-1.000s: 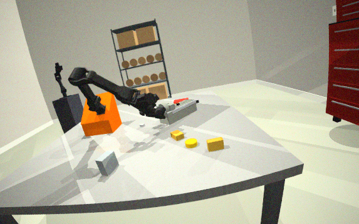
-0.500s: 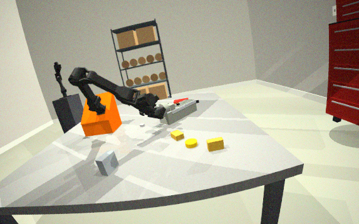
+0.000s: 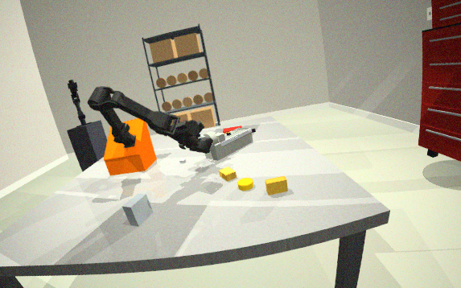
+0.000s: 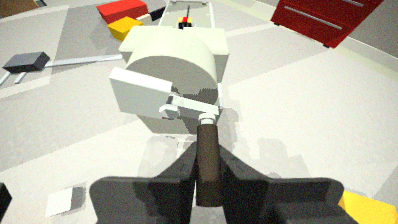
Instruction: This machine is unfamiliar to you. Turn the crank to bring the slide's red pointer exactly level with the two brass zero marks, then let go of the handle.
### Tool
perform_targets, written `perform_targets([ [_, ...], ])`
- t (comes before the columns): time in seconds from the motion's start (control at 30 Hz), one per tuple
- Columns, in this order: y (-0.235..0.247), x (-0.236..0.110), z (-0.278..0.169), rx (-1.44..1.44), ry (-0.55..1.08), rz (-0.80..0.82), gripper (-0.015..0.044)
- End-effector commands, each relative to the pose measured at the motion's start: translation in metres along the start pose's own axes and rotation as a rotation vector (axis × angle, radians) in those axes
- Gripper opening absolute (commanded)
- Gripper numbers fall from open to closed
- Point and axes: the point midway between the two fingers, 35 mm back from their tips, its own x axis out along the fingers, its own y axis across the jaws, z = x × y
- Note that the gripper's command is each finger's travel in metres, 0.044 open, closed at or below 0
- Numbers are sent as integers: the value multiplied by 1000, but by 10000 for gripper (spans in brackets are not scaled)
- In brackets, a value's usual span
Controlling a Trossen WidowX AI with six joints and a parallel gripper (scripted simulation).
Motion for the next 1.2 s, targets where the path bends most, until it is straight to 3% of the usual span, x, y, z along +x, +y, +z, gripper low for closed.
perform_targets([
  [0.0, 2, 3, -3, -4, 2, 1, 0],
  [1.17, 10, 12, -11, -4, 3, 2, 0],
])
